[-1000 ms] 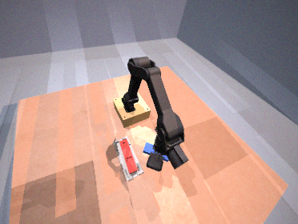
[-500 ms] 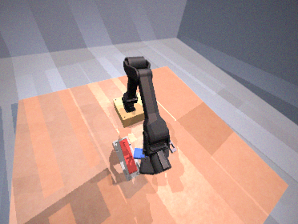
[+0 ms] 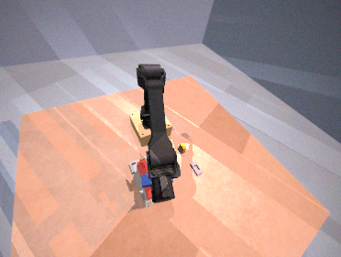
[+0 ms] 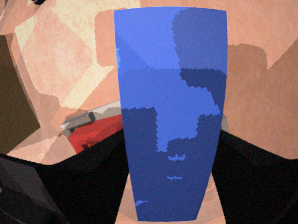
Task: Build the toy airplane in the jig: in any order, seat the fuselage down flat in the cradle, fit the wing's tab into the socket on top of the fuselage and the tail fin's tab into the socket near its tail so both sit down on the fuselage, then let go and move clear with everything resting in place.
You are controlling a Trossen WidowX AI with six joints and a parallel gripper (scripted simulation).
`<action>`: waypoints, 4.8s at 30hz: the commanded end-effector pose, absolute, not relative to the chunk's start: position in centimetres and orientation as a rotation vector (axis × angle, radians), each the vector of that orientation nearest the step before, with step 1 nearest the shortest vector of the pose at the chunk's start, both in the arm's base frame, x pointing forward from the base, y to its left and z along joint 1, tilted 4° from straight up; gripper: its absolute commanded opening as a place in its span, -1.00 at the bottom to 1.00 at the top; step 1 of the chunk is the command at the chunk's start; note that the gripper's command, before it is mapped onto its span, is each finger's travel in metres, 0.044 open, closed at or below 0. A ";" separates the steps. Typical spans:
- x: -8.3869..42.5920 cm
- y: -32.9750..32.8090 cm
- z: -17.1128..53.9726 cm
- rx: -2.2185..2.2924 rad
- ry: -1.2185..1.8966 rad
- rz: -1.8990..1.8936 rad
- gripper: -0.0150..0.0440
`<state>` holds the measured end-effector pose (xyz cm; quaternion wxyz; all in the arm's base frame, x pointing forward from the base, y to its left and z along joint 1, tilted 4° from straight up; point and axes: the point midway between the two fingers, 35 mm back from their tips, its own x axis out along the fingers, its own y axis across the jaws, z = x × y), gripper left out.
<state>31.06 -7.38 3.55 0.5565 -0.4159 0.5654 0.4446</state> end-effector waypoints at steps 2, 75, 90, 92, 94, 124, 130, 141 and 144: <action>30.5 -8.8 3.5 -1.057 1.295 1.106 -0.49; 29.2 -11.1 -0.8 -1.165 1.231 1.218 0.18; 29.1 -11.1 -0.8 -1.158 1.231 1.216 -0.05; 29.1 -11.1 -0.8 -1.158 1.231 1.216 0.13; 29.1 -11.1 -0.8 -1.158 1.231 1.216 0.31; 29.8 -11.3 7.7 -1.057 1.298 1.107 1.00; 29.9 -11.3 7.7 -0.608 1.498 0.648 1.00; 30.0 -11.3 7.6 -0.034 1.597 0.059 1.00; 30.0 -11.3 7.6 -0.034 1.597 0.059 1.00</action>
